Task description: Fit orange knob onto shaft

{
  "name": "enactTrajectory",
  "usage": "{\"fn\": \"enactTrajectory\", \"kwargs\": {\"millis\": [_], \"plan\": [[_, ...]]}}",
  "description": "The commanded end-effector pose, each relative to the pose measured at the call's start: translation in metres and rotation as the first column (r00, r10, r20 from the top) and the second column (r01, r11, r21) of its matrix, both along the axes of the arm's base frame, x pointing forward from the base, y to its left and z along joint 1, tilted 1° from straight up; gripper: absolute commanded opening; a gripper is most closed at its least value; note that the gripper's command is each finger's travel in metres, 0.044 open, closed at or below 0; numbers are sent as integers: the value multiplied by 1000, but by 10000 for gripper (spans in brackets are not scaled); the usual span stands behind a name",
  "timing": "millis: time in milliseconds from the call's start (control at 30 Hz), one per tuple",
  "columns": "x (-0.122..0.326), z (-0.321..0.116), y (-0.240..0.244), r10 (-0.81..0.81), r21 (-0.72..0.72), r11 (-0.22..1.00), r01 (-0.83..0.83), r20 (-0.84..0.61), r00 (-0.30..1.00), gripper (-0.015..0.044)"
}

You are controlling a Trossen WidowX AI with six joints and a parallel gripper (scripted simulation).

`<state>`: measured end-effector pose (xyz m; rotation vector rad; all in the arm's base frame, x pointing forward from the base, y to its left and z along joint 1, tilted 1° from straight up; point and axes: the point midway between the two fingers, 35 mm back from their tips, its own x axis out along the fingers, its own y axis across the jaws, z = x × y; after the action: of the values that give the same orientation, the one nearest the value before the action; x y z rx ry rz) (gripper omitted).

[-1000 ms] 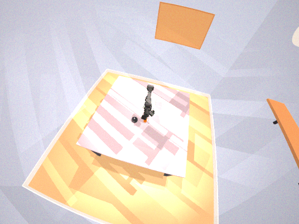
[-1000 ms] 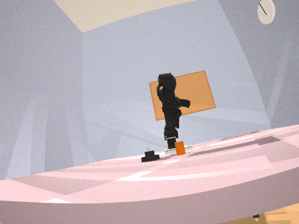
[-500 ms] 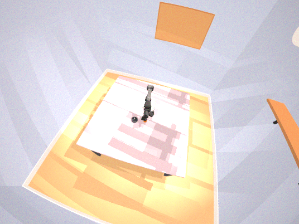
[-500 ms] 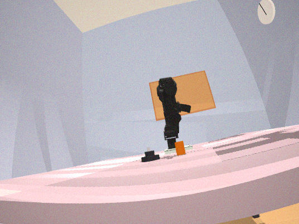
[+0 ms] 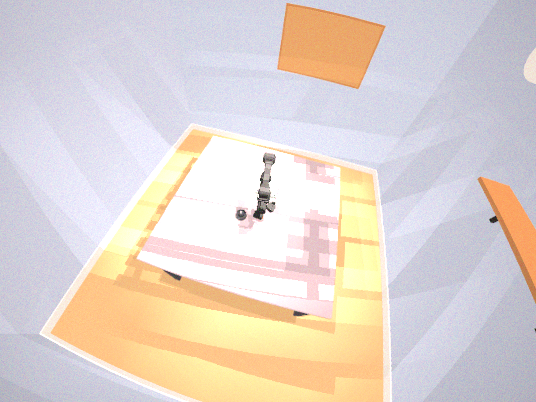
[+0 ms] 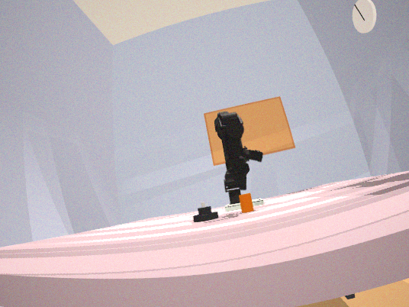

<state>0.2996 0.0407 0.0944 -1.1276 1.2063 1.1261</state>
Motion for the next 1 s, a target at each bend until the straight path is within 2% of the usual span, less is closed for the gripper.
{"fn": "enactTrajectory", "kwargs": {"millis": [0,967], "plan": [[0,-9,-1,5,-7,1000,-5,-5,1000,440],[2,-56,1,5,-7,1000,-5,-5,1000,440]]}}
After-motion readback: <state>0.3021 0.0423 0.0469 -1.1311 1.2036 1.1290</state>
